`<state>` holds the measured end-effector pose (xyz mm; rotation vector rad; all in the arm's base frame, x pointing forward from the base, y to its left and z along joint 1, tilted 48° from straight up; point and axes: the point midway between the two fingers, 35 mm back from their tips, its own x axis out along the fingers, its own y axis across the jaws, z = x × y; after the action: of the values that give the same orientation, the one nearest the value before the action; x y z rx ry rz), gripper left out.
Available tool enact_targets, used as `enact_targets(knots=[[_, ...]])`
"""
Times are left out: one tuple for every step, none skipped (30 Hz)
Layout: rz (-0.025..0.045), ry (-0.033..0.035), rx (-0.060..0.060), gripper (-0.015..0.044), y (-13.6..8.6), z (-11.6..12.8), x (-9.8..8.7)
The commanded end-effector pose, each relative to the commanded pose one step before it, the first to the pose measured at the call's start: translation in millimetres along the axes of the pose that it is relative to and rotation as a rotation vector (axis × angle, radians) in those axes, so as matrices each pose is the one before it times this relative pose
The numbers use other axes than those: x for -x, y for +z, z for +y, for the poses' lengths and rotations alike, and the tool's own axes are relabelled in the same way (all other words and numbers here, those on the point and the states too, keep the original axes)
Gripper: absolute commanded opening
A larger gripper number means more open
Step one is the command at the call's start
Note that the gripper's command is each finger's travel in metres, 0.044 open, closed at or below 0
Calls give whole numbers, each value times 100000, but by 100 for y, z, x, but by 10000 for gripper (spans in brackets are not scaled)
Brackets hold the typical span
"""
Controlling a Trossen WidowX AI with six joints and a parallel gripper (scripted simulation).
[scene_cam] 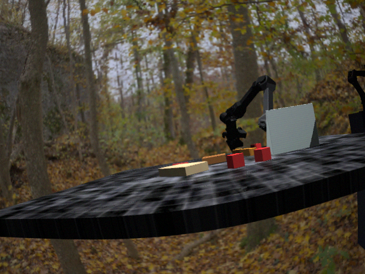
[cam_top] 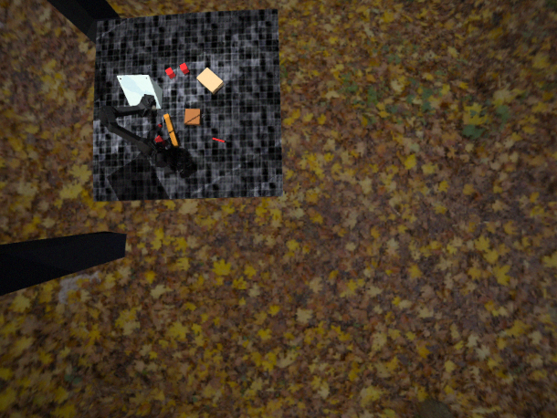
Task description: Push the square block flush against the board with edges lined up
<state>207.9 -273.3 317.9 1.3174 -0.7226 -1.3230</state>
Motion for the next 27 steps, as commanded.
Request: enact_targets(knots=[[5271, -4818, 6774, 0, -2220, -1373, 296], [1596, -1507, 2535, 0, -717, -415, 124], [1358, -1269, 2212, 0, -618, -348, 108], [1076, -1005, 1794, 0, -496, -274, 86], [833, -1097, 1533, 0, -446, -301, 74], [1013, -1337, 1927, 0, -550, -368, 94], [1148, -1522, 2275, 0, -634, -421, 113], [1121, -1521, 2336, 0, -637, -422, 117], [1151, -1605, 2499, 0, -629, -430, 127], [1134, -1598, 2580, 0, -634, -428, 131], [1095, -1562, 2617, 0, -628, -419, 134], [1054, -1527, 2654, 0, -622, -411, 137], [1013, -1493, 2690, 0, -615, -402, 139], [971, -1458, 2724, 0, -608, -393, 142], [927, -1424, 2757, 0, -600, -384, 145], [883, -1390, 2790, 0, -593, -375, 148], [838, -1357, 2821, 0, -585, -367, 150], [791, -1324, 2850, 0, -577, -358, 153], [696, -1253, 2972, 0, -633, -361, 160], [644, -1220, 3029, 0, -627, -354, 166], [585, -1176, 3062, 0, -616, -343, 171], [526, -1133, 3093, 0, -605, -333, 175], [465, -1091, 3122, 0, -594, -323, 180], [404, -1049, 3149, 0, -583, -313, 184], [342, -1007, 3175, 0, -571, -303, 189], [280, -967, 3199, 0, -559, -294, 194], [217, -926, 3221, 0, -547, -284, 198]])
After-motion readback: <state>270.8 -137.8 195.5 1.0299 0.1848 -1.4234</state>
